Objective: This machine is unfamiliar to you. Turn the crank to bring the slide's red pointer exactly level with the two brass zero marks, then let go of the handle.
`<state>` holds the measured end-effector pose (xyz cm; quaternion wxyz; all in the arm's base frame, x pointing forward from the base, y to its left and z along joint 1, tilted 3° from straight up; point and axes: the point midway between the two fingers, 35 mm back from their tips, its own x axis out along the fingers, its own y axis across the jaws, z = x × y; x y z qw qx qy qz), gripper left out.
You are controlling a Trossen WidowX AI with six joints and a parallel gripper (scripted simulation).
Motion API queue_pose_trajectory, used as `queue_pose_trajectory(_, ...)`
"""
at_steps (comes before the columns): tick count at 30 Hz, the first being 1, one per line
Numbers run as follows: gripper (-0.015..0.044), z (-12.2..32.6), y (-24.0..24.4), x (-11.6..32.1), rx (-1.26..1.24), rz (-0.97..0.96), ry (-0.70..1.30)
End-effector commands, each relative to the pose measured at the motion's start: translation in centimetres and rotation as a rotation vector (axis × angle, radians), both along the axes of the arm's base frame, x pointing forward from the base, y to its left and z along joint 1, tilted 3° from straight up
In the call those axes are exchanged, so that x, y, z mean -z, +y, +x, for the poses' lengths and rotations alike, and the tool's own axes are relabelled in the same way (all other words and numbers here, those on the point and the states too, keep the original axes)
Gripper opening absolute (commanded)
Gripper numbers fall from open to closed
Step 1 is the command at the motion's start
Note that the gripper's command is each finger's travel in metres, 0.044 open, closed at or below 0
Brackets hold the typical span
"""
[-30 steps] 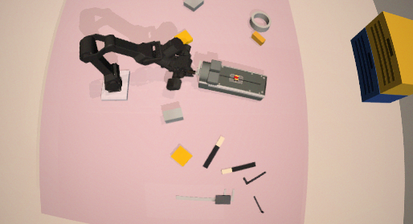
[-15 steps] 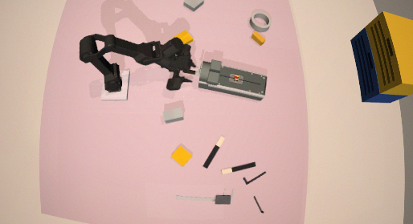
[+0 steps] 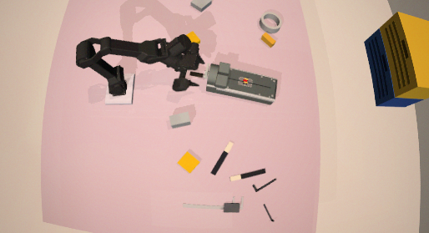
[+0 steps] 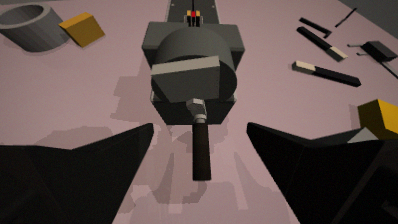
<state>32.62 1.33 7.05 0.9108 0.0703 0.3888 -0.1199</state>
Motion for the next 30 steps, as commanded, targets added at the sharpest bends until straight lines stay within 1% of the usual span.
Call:
queue_pose_trajectory(1,0.044,-0.1,0.0,-1.6,-0.005,0.002,-0.005)
queue_pose_trajectory(4,0.044,0.2,0.0,-2.4,-0.005,0.002,-0.005)
queue_pose_trajectory(12,0.044,0.8,-0.2,-7.3,-0.002,0.001,-0.005)
queue_pose_trajectory(20,0.044,0.3,-0.6,-12.3,0.0,0.0,-0.004)
queue_pose_trajectory(24,0.044,0.5,-0.6,-12.6,-0.007,0.001,0.0)
queue_pose_trajectory(30,0.044,3.6,-1.2,-13.1,-0.067,0.014,0.031)
